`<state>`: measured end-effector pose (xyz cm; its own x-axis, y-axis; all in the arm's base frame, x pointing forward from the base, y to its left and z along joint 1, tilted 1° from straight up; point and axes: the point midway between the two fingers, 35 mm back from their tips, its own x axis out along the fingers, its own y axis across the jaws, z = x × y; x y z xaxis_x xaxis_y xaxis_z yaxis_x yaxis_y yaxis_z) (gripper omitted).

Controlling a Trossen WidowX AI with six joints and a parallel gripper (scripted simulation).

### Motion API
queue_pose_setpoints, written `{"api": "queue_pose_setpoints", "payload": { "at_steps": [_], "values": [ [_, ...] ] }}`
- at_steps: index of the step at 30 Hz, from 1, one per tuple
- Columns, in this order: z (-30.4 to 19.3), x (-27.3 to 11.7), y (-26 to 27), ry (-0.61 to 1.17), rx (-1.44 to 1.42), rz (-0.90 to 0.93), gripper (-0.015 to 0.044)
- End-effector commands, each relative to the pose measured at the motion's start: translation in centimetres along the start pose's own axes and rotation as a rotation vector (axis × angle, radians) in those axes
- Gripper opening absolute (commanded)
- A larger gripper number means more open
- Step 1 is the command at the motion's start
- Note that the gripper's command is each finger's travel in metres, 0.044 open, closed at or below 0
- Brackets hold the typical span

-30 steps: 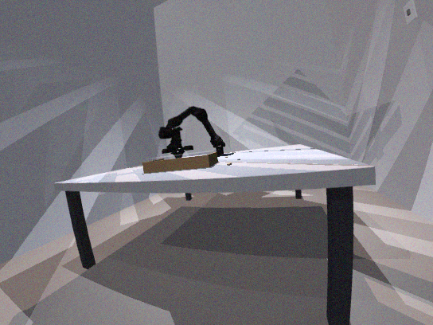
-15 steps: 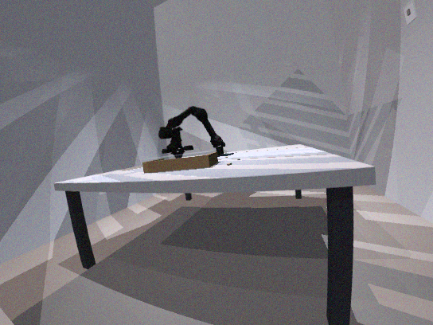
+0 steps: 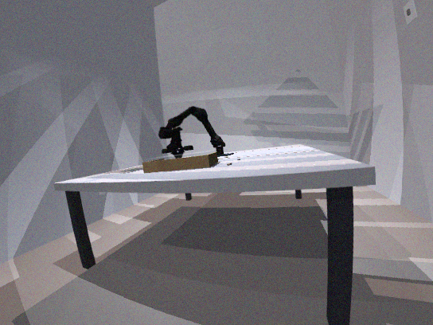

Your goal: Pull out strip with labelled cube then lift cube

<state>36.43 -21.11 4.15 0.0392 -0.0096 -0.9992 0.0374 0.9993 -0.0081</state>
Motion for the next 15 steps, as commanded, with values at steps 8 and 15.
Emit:
{"api": "queue_pose_setpoints", "payload": {
  "at_steps": [8, 15],
  "values": [
    [0.05, 0.43, -0.07, 0.004, 0.002, -0.001, 0.0],
    [-0.03, 0.48, -0.08, 0.004, 0.002, -0.001, 0.0]
  ]
}}
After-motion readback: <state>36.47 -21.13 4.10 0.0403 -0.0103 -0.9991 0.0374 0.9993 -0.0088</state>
